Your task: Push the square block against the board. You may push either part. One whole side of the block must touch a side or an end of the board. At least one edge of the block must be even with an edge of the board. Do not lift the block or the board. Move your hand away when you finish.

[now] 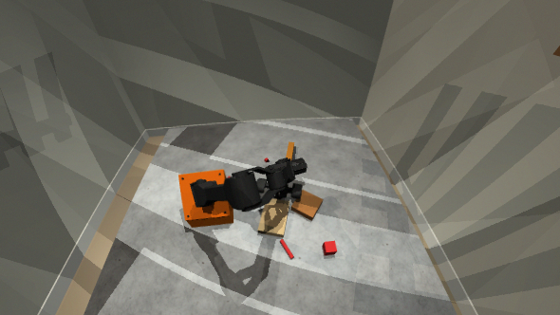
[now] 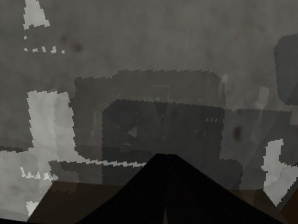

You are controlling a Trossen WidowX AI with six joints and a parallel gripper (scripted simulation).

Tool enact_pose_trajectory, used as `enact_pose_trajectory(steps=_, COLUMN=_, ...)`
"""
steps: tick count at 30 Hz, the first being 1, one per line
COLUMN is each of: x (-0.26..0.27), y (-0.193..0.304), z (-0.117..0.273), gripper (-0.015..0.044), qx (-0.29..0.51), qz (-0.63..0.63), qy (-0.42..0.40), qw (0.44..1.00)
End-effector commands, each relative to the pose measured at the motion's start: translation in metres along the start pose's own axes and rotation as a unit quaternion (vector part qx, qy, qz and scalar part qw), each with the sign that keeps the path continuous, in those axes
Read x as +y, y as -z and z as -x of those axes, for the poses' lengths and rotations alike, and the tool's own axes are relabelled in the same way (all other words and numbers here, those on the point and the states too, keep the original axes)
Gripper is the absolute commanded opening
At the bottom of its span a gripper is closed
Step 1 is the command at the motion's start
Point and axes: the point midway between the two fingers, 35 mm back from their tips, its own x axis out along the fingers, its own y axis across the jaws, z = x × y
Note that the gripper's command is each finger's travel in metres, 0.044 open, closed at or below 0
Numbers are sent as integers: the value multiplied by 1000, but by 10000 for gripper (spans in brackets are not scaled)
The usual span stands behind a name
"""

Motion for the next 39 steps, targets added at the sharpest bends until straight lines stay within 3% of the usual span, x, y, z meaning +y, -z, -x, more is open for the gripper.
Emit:
enact_pose_trajectory(steps=1, x=0, y=-5, z=-1, gripper=0, qx=3, qz=0, qy=0, qw=1000)
enact_pose_trajectory(steps=26, x=0, y=-44, z=-1, gripper=0, qx=2, qz=-1, qy=0, qw=1000)
enact_pose_trajectory(steps=31, x=-2, y=-40, z=52, gripper=0, qx=1, qz=-1, qy=0, qw=1000)
enact_pose_trajectory(steps=39, x=-2, y=-38, z=55, gripper=0, qx=0, qz=-12, qy=0, qw=1000)
